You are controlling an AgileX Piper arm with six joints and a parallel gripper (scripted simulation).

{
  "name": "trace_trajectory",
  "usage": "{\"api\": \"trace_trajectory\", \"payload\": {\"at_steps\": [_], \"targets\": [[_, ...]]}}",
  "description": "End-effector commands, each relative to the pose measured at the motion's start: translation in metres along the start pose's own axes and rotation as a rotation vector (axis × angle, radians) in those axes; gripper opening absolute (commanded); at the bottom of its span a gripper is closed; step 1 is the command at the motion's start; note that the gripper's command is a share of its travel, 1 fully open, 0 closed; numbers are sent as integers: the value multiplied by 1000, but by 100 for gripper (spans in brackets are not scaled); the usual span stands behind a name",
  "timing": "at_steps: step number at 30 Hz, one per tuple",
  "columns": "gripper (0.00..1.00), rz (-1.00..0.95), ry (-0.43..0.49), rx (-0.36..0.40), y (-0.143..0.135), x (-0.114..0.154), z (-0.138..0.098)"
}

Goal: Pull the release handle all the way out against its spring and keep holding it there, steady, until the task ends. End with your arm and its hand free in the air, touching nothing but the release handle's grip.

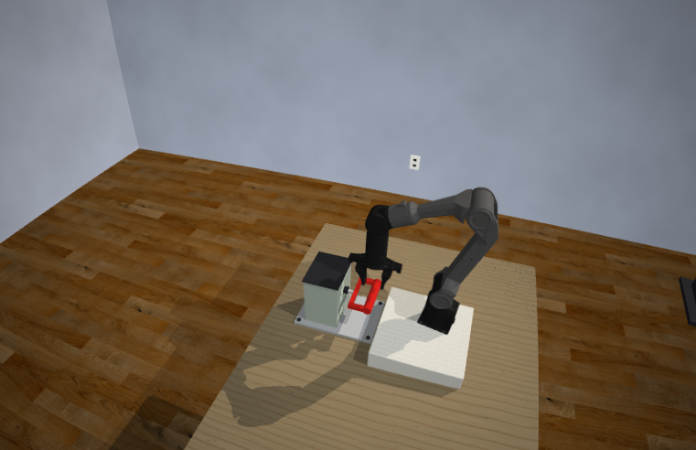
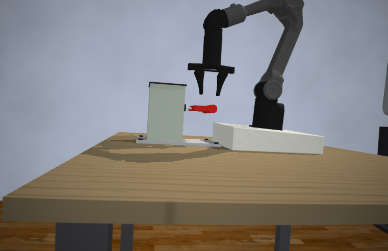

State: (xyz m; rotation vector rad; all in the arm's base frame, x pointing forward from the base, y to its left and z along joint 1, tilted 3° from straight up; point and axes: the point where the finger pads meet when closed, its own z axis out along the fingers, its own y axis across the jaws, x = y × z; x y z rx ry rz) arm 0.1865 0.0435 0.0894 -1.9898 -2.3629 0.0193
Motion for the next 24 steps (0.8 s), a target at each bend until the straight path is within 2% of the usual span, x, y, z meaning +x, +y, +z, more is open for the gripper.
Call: {"api": "trace_trajectory", "payload": {"at_steps": [1,24], "targets": [[67,0,-1,4,-1,0,2],[67,0,0,5,-1,0,14]]}}
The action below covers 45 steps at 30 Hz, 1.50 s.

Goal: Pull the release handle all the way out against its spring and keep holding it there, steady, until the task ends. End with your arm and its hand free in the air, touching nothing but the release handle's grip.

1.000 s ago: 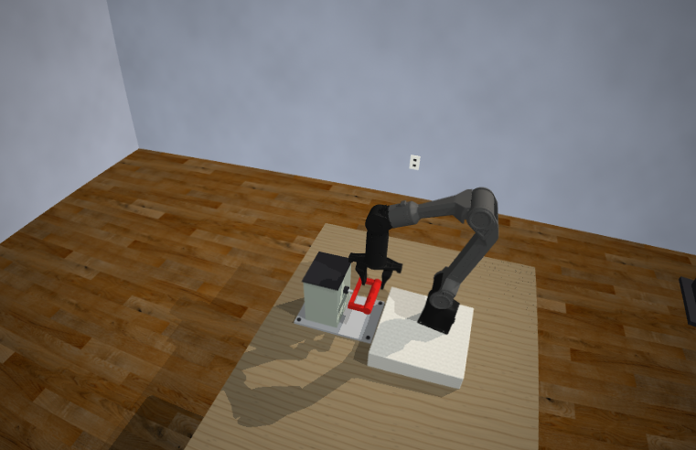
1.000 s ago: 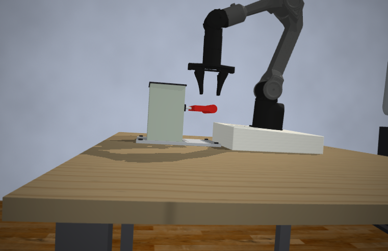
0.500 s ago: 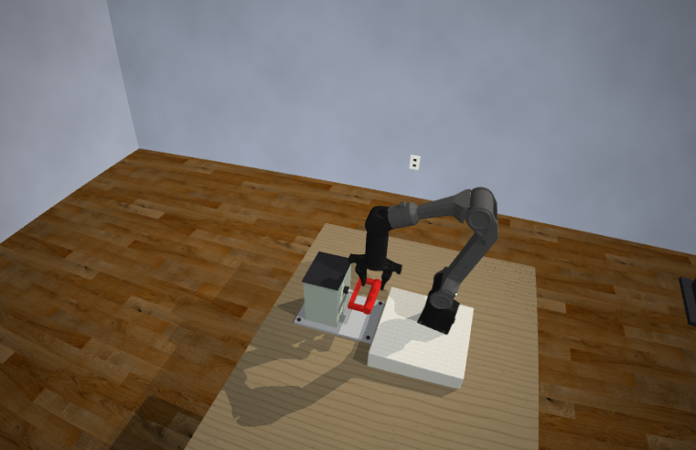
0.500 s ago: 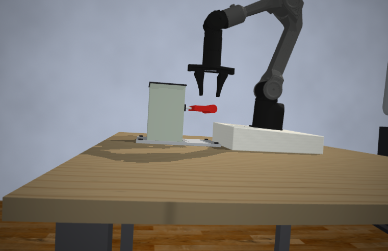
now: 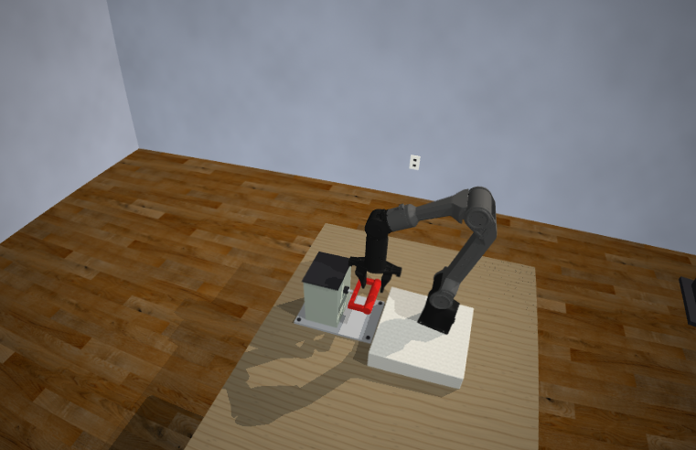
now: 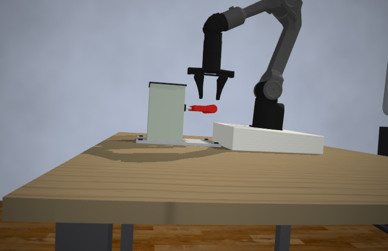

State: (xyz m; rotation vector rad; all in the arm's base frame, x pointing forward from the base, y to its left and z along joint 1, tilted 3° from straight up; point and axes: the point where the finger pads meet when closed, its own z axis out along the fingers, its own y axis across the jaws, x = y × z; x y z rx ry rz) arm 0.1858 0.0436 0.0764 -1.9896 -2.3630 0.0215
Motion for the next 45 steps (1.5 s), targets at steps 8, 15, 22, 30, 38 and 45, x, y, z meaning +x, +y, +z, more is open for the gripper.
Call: {"api": "trace_trajectory", "payload": {"at_steps": [8,15,22,30,38,45], "targets": [[67,0,1,3,-1,0,5],[67,0,1,3,0,0,8],[67,0,1,3,0,0,9],[67,0,1,2,0,0,9],[67,0,1,2,0,0,9],[67,0,1,2,0,0,9]]}}
